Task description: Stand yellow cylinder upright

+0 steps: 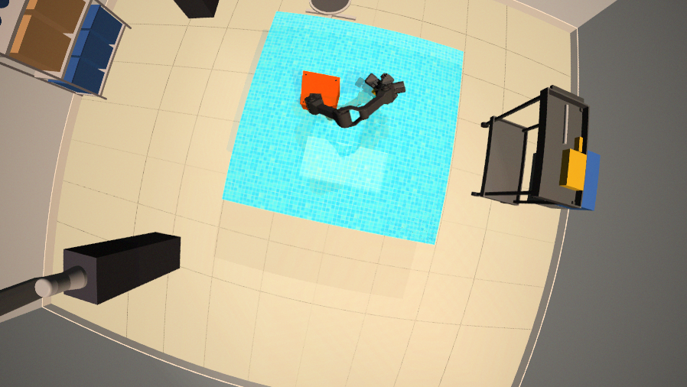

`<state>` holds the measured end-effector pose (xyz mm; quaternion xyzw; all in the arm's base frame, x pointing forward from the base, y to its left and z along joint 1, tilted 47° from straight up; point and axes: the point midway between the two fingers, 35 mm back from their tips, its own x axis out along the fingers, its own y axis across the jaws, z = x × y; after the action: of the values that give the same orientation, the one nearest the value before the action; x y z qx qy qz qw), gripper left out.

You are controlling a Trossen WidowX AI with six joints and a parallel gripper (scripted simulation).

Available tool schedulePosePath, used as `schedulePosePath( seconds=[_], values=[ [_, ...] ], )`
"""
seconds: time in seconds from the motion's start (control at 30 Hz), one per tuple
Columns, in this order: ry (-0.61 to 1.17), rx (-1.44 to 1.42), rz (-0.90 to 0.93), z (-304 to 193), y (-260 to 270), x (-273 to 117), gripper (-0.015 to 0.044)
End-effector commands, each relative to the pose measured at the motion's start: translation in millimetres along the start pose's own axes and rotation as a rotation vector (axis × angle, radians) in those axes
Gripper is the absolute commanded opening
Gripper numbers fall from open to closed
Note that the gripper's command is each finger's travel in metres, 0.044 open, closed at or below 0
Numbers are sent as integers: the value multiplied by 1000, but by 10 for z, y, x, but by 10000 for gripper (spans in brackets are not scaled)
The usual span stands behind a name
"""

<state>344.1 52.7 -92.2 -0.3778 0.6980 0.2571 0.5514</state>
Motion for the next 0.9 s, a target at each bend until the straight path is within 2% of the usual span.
schedulePosePath(
  seconds=[0.0, 0.87],
  values=[
    [-30, -1, 10, -1, -2, 5, 105],
    [-221, -18, 44, -6, -21, 28, 105]
  ],
)
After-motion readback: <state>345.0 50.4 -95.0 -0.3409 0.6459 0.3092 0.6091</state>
